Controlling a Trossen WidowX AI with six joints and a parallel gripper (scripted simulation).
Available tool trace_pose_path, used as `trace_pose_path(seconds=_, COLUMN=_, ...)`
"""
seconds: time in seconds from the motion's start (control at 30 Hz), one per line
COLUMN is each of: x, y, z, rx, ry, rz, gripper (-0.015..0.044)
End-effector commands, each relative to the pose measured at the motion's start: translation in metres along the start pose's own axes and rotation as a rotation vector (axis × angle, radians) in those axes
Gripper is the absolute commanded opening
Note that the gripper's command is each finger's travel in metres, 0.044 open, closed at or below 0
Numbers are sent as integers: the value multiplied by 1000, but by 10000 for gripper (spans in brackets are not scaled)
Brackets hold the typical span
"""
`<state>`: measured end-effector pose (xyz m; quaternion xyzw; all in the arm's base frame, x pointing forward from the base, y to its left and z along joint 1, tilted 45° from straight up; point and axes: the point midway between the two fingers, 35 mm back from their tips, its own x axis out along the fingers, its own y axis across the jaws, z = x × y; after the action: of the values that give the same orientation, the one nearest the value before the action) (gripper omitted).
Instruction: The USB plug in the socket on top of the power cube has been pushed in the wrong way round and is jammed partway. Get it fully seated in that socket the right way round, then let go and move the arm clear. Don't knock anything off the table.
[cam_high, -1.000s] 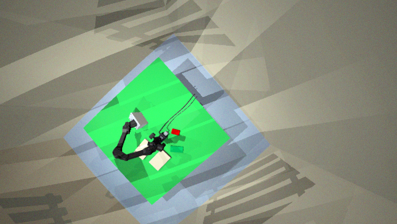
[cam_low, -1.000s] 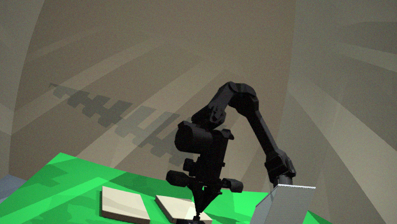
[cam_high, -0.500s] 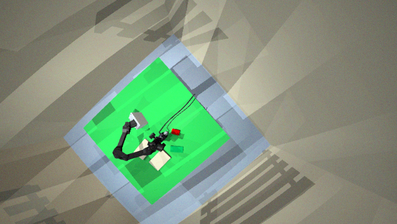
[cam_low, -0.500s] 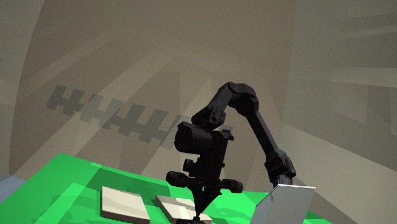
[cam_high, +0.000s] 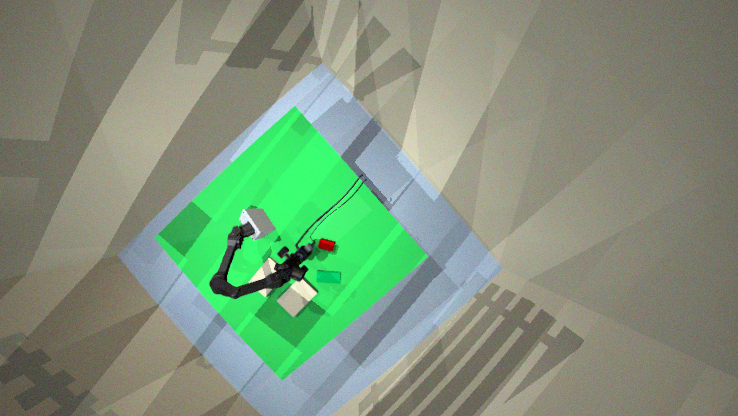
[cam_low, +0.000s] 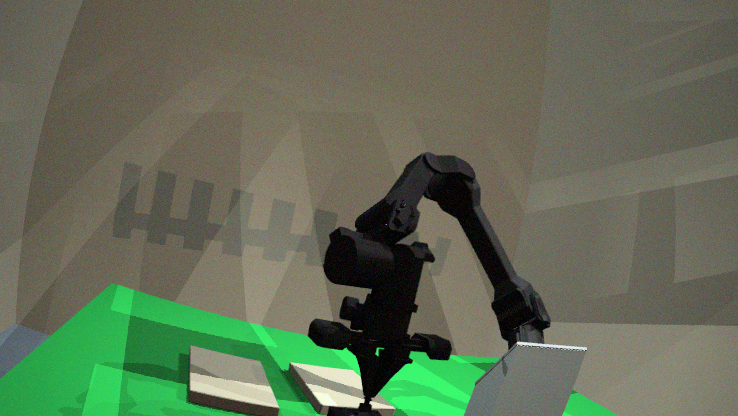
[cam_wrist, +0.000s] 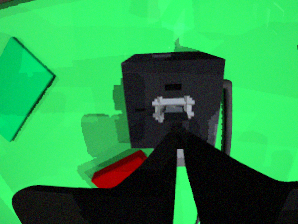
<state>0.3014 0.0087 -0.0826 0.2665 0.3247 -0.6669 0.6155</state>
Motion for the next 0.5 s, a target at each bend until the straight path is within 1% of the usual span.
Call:
trace_pose_path(seconds=0.0, x=1, y=0, z=-1, rx=-3, ry=3, rz=0, gripper=0)
trace_pose_path(seconds=0.47, x=3, y=0, z=-1, rx=-3, ry=2, rz=0, gripper=0)
